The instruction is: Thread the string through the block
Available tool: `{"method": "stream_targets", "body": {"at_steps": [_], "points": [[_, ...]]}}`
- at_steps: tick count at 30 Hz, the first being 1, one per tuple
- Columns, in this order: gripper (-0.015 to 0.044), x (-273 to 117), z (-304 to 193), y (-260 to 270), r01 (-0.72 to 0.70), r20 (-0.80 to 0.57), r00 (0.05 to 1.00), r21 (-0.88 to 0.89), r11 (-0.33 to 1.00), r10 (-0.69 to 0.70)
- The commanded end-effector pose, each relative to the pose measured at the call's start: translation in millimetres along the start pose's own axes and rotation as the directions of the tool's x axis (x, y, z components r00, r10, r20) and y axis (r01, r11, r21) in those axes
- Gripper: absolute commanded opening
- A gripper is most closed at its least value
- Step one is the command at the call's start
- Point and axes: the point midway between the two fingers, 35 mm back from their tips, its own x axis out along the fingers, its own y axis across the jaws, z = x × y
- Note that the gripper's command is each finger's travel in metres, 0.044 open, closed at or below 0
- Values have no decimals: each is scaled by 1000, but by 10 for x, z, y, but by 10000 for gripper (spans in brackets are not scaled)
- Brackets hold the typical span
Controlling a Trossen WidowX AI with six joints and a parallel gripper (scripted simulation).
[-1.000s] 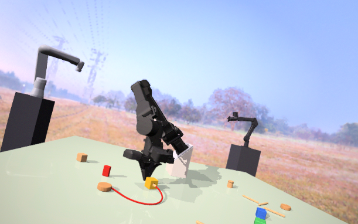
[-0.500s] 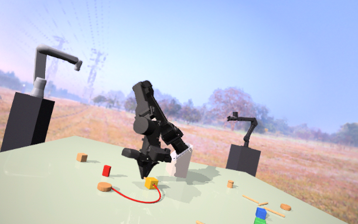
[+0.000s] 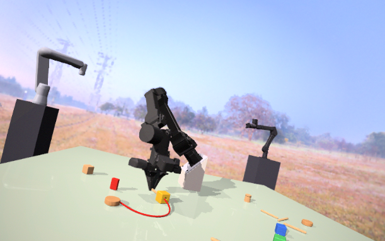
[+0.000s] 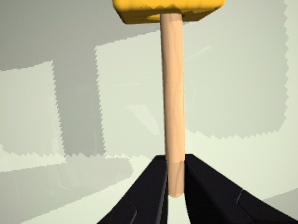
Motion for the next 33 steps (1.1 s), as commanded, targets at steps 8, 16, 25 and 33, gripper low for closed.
{"method": "stream_targets", "body": {"at_steps": [8, 16, 25, 33], "points": [[0, -9, -144, 19, 4, -1, 1000, -9, 1000, -4], [0, -20, -240, 23, 10, -1, 1000, -11, 1000, -10], [0, -32, -350, 23, 17, -2, 1000, -12, 1000, -17], [0, -43, -449, 21, 23, -2, 1000, -13, 1000, -23]]}}
